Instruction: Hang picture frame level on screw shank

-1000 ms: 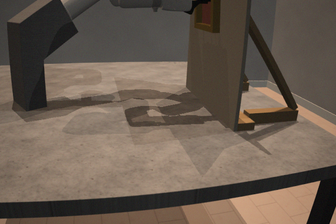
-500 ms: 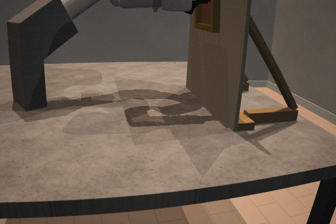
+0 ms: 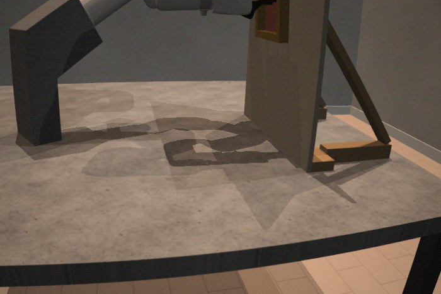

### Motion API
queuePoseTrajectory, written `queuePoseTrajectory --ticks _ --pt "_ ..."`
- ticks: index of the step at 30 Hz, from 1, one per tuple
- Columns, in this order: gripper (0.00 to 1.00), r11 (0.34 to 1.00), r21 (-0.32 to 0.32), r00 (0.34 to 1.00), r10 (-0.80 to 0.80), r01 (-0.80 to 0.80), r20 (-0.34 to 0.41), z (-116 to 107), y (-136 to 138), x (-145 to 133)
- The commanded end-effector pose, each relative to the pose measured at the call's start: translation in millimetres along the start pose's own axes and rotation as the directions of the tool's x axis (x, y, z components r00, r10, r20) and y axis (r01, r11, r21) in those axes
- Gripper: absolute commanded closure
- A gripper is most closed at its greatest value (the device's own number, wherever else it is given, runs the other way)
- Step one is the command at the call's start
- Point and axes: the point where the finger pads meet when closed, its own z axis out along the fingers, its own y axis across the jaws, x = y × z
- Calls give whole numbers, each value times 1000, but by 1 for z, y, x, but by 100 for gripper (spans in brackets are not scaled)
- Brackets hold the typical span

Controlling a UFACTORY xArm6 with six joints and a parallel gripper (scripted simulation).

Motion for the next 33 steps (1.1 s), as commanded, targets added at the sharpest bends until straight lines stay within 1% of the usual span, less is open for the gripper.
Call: queuePoseTrajectory --ticks 1,33 --pt "100 1000 -1 1000 -2 2 -1 0 1 0" --pt "100 1000 -1 1000 -2 2 0 0 -3 0"
